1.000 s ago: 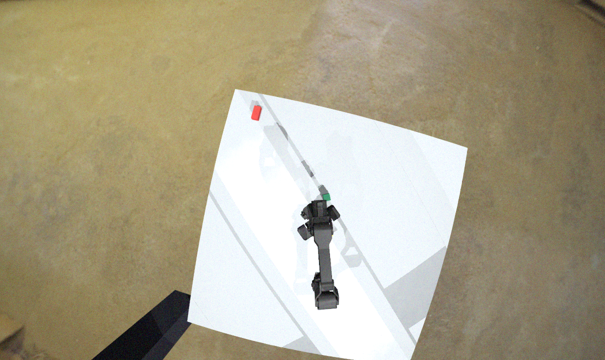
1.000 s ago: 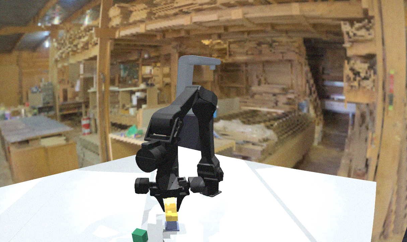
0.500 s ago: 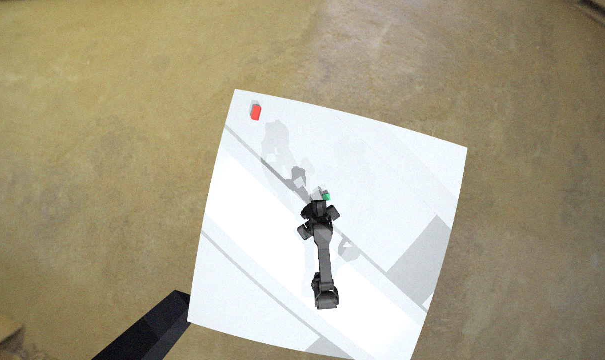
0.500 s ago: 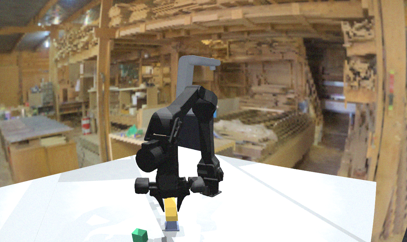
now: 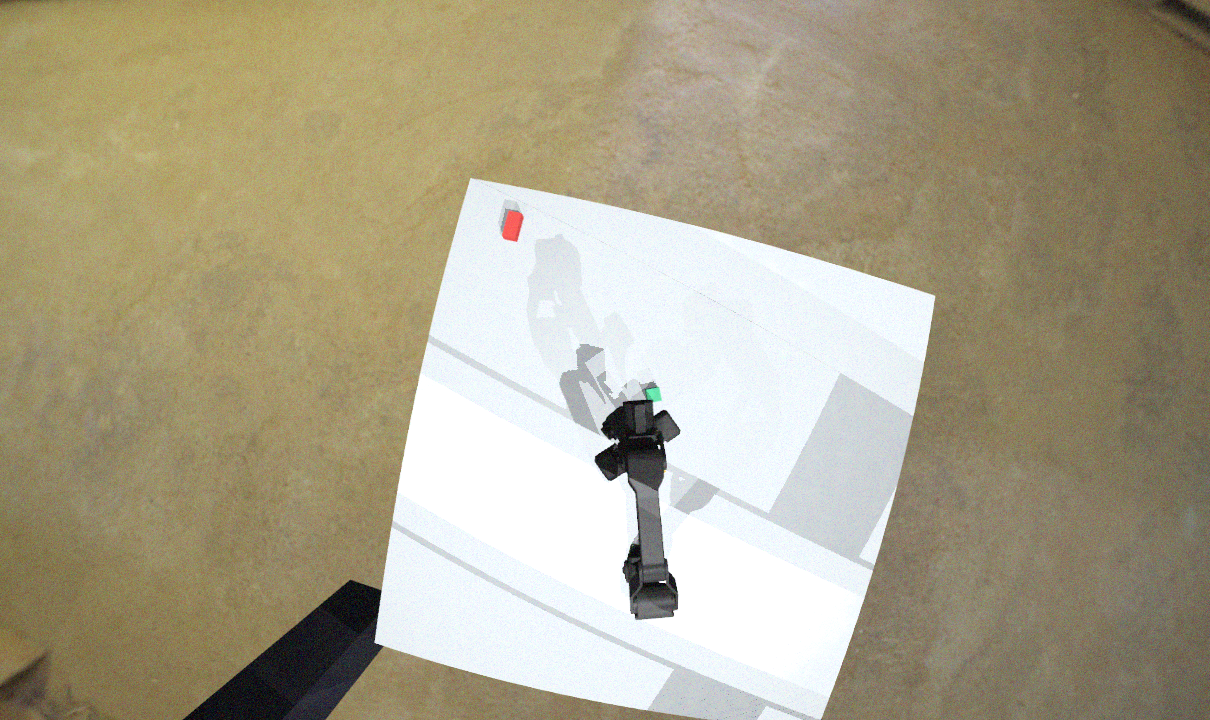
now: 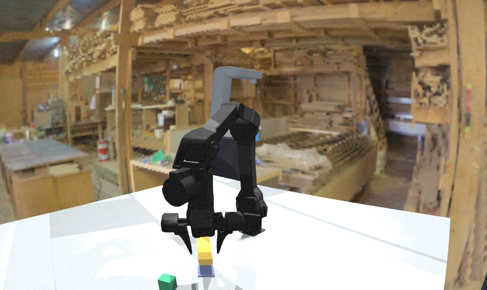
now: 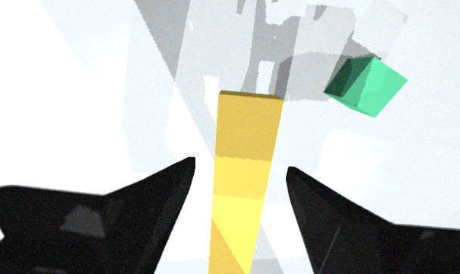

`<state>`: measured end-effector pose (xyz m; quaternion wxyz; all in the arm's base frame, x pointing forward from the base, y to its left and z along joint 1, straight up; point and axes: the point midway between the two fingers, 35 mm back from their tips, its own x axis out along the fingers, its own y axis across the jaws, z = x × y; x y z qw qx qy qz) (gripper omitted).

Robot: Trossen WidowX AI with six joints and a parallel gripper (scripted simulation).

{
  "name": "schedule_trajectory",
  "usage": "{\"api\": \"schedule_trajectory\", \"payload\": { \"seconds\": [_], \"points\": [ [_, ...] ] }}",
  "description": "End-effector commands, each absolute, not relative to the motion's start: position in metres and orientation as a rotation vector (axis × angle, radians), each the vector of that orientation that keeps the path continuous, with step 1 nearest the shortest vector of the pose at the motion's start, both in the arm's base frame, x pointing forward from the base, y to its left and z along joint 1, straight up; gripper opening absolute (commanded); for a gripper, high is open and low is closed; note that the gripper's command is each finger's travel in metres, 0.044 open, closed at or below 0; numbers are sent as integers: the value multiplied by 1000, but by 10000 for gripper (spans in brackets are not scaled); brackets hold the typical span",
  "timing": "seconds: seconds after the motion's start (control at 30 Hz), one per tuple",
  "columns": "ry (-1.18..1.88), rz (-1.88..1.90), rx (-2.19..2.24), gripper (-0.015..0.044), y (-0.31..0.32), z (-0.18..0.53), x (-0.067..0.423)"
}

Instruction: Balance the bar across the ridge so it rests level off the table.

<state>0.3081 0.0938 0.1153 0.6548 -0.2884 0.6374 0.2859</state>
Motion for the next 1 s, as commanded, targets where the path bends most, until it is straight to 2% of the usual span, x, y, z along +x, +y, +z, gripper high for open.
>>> {"api": "schedule_trajectory", "payload": {
  "seconds": [0.0,0.07,0.2,0.5,0.97],
  "points": [
    [1445,648,-654,395,94,115,308],
    [1445,648,-654,440,94,115,308],
    [1444,648,-654,440,94,122,309],
    [1430,645,-654,440,93,213,305],
    [1430,645,-654,440,93,215,305]
  ]
}}
